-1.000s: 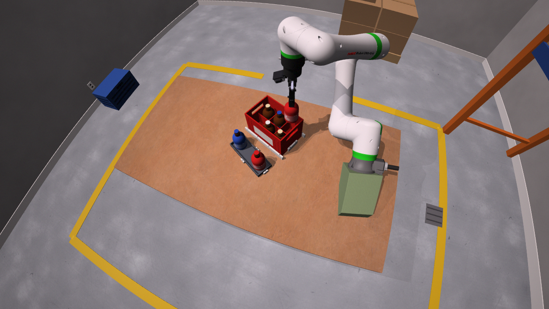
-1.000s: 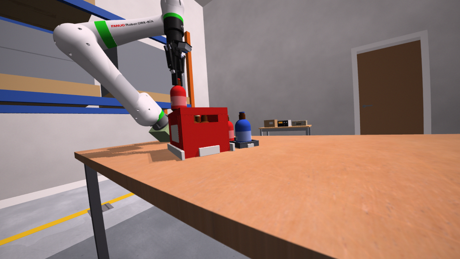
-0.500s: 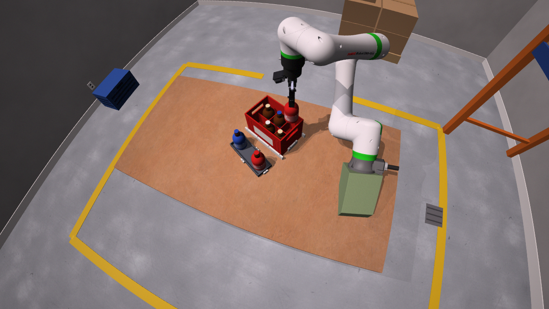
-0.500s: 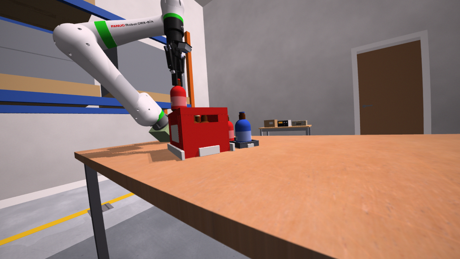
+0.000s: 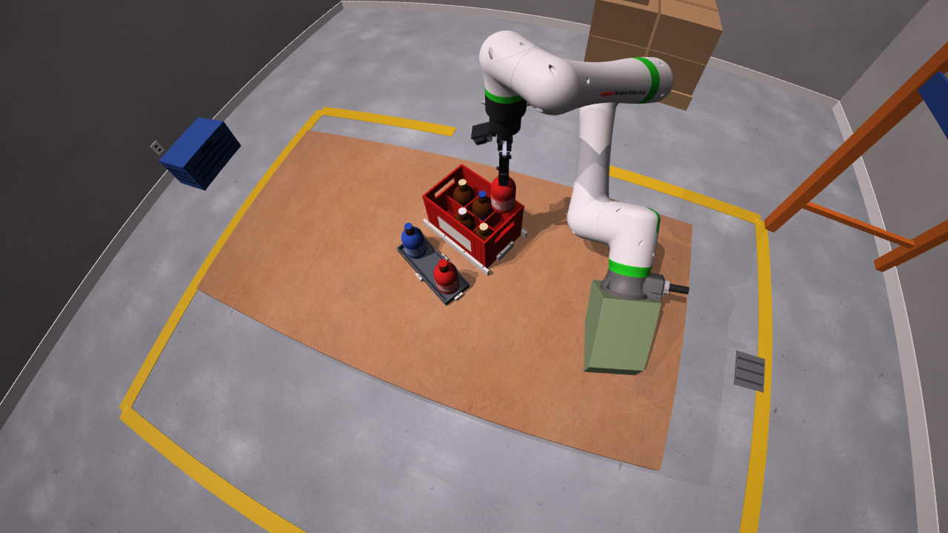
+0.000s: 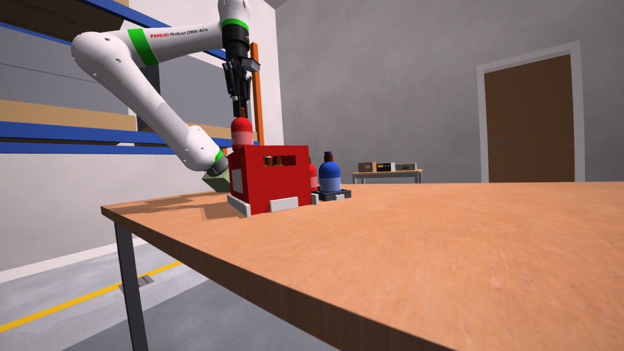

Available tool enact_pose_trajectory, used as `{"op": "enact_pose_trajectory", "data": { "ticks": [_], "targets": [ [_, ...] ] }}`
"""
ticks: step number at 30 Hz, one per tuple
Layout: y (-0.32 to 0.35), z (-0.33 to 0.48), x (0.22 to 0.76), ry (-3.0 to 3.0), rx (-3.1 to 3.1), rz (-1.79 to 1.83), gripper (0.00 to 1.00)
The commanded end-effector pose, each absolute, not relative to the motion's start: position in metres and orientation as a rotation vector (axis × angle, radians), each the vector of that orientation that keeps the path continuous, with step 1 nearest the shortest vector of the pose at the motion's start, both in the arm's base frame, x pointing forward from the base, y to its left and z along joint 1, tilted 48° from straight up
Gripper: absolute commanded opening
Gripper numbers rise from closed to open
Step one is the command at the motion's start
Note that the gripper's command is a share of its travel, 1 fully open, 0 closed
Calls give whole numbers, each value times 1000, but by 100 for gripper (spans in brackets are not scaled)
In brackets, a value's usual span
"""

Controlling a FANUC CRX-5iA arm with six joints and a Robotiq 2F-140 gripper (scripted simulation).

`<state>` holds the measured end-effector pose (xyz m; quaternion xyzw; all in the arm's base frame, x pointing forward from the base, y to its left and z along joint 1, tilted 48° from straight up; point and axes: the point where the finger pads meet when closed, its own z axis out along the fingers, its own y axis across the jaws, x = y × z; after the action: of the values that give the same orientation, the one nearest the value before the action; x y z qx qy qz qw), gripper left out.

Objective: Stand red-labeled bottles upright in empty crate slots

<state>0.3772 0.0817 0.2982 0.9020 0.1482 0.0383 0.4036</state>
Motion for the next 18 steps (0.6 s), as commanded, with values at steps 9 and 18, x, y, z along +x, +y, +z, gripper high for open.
{"op": "enact_pose_trajectory", "data": {
  "ticks": [9,18],
  "targets": [
    [80,296,378,375,2278,99,10],
    [76,293,379,375,2278,99,10]
  ]
}}
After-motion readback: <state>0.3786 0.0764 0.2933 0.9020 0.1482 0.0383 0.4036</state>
